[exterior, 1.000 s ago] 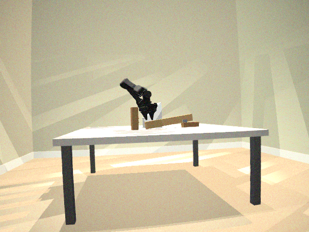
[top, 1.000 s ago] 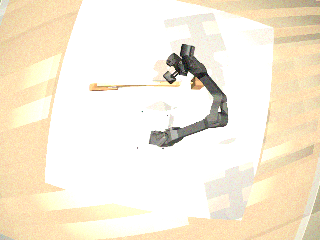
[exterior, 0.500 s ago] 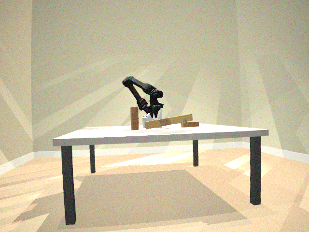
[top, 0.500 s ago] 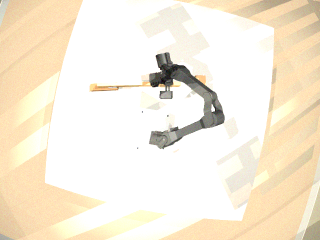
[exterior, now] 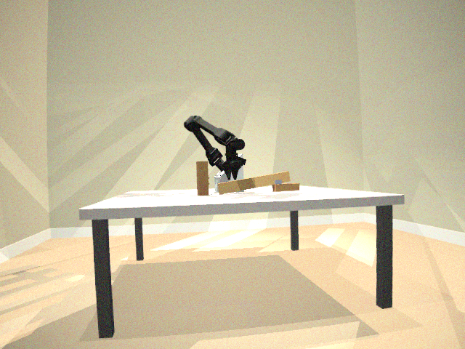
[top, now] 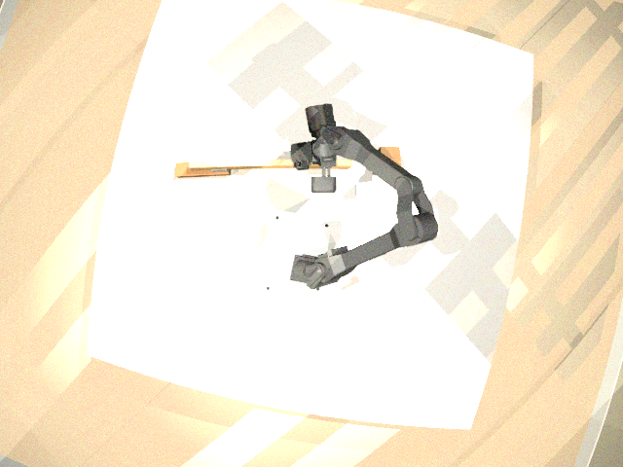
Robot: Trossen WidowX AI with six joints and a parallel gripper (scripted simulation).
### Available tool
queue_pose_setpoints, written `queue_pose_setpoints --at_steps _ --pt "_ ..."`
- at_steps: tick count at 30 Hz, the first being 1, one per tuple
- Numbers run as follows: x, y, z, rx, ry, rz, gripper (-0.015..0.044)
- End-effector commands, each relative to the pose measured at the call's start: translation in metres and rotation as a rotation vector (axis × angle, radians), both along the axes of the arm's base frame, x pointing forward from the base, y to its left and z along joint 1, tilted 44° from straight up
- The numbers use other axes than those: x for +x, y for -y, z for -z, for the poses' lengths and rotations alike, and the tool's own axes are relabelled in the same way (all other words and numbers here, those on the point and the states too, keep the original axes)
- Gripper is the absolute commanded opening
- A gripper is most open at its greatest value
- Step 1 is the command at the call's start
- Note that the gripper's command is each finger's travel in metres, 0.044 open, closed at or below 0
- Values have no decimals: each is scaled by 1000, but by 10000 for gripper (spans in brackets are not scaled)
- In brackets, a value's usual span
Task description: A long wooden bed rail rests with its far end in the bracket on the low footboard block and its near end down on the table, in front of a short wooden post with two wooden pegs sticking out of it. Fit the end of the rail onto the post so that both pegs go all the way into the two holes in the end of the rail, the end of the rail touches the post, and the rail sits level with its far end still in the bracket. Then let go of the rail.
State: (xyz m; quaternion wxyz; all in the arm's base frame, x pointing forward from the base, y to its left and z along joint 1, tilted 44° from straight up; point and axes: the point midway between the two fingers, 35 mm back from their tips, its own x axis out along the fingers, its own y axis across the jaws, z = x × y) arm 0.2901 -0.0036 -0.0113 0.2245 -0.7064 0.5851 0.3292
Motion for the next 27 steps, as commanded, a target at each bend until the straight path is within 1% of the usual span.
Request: queue_pose_setpoints --at_steps 1,27 --pt "-2 6 8 -9 -15 -1 440" --pt "1 36 37 -13 -15 -1 440"
